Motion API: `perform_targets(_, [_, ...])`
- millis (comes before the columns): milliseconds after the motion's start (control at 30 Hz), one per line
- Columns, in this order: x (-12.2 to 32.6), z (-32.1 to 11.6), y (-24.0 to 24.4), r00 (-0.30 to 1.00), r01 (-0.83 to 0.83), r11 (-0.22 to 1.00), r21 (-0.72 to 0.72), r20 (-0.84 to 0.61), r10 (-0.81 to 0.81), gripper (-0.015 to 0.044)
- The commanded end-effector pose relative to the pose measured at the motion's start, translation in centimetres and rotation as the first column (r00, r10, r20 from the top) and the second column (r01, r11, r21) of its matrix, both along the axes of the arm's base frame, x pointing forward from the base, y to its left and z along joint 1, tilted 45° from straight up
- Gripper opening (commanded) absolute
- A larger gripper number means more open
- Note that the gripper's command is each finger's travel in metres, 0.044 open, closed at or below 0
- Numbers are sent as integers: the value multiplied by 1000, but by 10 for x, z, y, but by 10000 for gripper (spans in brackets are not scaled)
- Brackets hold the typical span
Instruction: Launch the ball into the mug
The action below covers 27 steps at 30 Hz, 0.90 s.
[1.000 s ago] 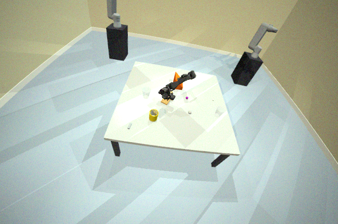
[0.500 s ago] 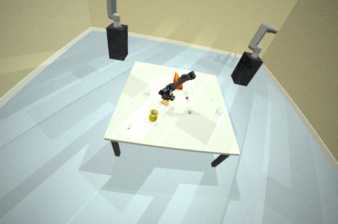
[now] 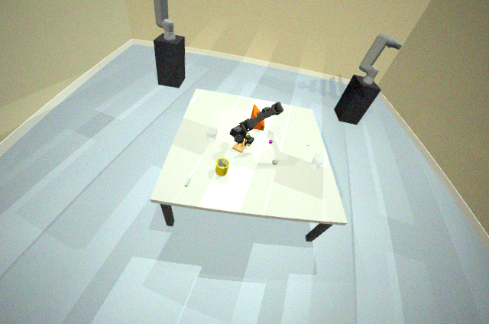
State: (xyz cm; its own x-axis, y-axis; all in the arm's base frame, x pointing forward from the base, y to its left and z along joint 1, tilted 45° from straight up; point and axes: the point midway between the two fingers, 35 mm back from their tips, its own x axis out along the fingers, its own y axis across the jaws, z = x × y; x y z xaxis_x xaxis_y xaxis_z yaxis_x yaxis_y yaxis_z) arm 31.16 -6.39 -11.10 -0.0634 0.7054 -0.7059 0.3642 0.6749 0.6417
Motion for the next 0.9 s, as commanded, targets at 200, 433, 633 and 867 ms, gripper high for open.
perform_targets(200, [4, 60, -62, 1000, 15, 1000, -17, 24, -15, 440])
perform_targets(433, [7, 62, -68, 999, 27, 999, -19, 28, -27, 440])
perform_targets(633, [8, 77, -78, 1000, 18, 1000, -12, 20, -18, 414])
perform_targets(867, [7, 130, 1, 994, -49, 998, -48, 95, 54, 300])
